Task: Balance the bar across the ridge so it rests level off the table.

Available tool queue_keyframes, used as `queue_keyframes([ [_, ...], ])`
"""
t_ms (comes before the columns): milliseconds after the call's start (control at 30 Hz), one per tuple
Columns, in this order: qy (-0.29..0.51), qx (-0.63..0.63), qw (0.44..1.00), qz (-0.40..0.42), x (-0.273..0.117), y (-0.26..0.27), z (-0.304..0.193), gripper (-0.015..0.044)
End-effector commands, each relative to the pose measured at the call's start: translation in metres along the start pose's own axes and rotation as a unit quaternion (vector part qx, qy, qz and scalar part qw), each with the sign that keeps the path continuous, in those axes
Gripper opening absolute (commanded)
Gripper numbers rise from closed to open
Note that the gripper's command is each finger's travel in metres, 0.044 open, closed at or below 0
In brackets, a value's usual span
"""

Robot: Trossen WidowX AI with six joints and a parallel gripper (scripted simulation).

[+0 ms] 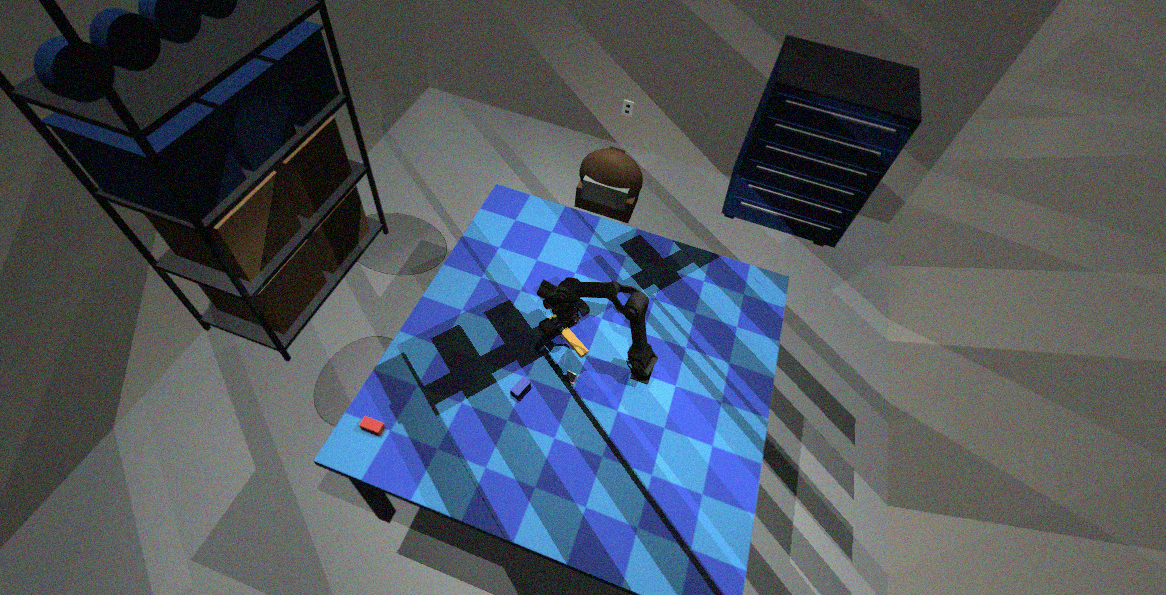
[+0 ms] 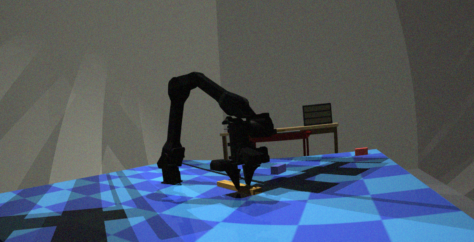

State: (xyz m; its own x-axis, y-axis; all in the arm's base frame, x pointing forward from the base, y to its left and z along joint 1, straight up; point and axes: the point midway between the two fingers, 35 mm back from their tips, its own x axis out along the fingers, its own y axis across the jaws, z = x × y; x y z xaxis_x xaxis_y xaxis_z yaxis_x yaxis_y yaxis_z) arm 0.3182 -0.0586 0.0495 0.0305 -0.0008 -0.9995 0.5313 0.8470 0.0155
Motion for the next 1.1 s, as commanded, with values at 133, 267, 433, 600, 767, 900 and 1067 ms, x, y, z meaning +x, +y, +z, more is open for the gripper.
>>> queue_keyframes([
  [133,0.0,0.0,1.0,0.0,0.0,0.0,0.0,0.0104],
  [267,0.0,0.0,1.0,0.0,-0.006,0.0,0.001,0.0],
  [433,0.0,0.0,1.0,0.0,-0.019,0.001,0.002,0.0],
  [600,0.0,-0.001,1.0,-0.001,-0.032,0.001,0.003,0.0],
  [767,0.0,-0.001,1.0,-0.001,-0.045,0.001,0.004,0.0],
  [900,0.0,-0.001,1.0,-0.001,-0.055,0.001,0.004,0.0],
  [1067,0.0,-0.001,1.0,-0.002,-0.068,0.001,0.003,0.0],
])
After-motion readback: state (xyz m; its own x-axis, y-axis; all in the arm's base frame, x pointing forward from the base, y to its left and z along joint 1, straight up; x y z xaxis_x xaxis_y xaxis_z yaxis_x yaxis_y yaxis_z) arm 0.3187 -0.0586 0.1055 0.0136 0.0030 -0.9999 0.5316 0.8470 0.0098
